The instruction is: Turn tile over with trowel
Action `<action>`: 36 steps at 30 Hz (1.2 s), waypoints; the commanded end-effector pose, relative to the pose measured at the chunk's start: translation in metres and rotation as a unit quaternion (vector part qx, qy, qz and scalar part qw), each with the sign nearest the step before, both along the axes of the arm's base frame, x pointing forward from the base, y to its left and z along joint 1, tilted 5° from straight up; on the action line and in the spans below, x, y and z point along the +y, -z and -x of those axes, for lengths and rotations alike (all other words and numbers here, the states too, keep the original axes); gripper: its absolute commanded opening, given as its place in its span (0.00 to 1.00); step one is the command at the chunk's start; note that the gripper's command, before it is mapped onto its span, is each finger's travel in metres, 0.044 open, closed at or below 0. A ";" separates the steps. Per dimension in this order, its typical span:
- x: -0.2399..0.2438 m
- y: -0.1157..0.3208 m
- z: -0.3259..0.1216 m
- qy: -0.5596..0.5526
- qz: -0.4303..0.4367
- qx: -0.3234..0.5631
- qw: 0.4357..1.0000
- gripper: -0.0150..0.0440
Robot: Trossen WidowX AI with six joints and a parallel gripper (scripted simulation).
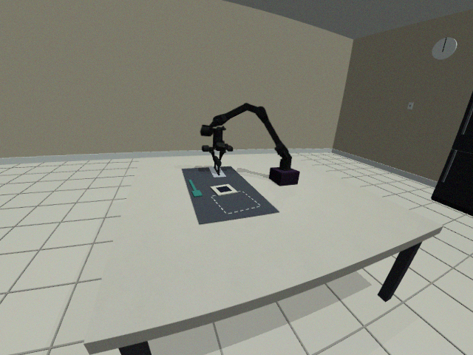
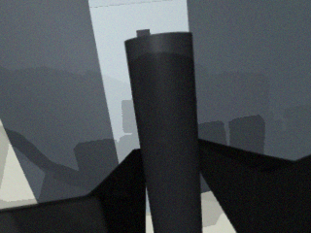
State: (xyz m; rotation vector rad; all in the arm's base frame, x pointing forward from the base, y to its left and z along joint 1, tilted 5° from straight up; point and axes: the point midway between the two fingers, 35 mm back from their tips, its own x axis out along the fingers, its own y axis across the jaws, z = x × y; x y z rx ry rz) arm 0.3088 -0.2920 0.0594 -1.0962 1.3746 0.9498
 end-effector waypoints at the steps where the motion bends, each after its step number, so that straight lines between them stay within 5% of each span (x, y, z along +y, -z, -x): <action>1: 0.000 0.001 0.000 -0.001 0.001 0.000 1.000 0.47; 19: 0.000 0.001 0.000 -0.100 0.002 0.010 0.995 0.47; 25: 0.000 0.001 0.000 -0.100 0.002 0.010 0.995 0.71; 36: 0.000 0.001 0.000 -0.100 0.002 0.010 0.995 0.71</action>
